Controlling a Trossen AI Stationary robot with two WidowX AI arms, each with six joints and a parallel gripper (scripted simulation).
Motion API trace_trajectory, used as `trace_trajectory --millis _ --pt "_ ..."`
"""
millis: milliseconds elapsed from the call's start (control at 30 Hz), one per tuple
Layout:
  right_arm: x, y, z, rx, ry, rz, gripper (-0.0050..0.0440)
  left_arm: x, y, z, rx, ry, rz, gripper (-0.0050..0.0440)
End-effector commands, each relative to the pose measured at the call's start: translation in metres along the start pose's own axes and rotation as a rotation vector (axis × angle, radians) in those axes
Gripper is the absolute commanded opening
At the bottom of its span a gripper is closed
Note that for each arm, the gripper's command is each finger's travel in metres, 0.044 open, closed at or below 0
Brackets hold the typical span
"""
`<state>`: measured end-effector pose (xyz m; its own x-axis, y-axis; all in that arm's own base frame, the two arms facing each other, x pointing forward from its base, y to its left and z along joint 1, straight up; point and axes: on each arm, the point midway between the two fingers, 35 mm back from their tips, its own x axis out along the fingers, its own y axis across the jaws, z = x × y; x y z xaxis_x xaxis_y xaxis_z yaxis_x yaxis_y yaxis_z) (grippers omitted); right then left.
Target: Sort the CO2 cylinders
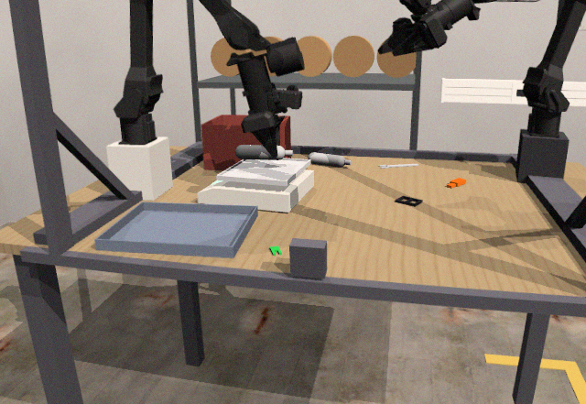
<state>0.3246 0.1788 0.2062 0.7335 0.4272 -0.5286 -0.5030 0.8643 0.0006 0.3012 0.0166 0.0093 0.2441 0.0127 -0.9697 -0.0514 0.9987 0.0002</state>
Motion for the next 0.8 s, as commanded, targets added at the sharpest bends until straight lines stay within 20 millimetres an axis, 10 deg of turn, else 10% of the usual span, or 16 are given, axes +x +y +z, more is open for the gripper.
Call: trace_trajectory --millis 0,333,767 --pt "-0.004 0.001 0.007 -0.003 -0.020 0.002 0.0440 -0.032 0.000 0.019 0.003 -0.053 -0.001 -0.0003" --pt "0.005 0.007 0.019 -0.012 -0.026 0.017 0.0440 -0.027 -0.023 0.023 0.020 -0.048 -0.011 -0.0020" --pt "0.115 0.091 0.072 -0.093 -0.034 0.154 0.0440 -0.015 -0.170 -0.004 0.039 -0.032 -0.050 -0.0050"
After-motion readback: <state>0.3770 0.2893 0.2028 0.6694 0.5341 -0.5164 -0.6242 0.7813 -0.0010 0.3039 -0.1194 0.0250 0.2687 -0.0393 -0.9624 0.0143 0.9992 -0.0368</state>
